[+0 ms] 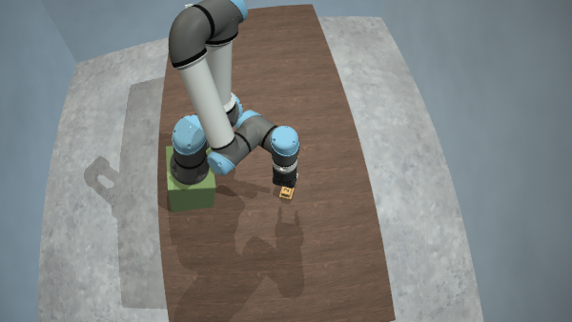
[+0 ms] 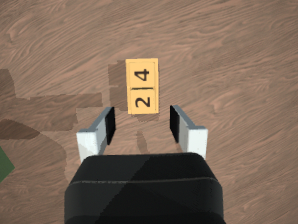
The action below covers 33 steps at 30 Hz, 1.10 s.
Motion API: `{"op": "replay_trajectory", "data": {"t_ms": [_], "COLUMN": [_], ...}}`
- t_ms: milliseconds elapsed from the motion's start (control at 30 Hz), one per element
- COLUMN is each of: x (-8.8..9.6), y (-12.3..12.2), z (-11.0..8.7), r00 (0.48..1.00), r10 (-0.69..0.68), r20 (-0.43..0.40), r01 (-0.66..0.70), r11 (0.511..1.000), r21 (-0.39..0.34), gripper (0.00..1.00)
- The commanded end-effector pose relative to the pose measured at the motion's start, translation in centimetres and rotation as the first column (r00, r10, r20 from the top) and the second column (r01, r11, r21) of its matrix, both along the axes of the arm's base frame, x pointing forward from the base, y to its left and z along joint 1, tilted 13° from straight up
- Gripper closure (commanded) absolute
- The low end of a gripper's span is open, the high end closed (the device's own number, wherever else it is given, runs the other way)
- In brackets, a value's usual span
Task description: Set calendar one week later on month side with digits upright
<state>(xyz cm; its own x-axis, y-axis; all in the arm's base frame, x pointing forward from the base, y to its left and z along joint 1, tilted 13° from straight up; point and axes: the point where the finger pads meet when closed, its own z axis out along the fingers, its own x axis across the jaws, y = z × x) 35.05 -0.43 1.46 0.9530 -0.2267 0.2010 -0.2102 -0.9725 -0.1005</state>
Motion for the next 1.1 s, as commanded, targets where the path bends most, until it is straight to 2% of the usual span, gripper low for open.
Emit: {"op": "replay_trajectory", "data": {"t_ms": [0,767,1067], "x": [0.0,-1.3,-1.5], "y": [0.0,-0.4,-0.4], "z": [0.3,6.1,6.9], "r00": [1.0,1.0,1.0], "r10": [0.0,0.0,0.0], "r20": [0.001,0.001,0.001], "r01": [0.0,0.0,0.0], "r11": [1.0,1.0,1.0], "r21": [-0.001,-0.001,-0.001], "gripper": [0.0,0.0,0.0]}}
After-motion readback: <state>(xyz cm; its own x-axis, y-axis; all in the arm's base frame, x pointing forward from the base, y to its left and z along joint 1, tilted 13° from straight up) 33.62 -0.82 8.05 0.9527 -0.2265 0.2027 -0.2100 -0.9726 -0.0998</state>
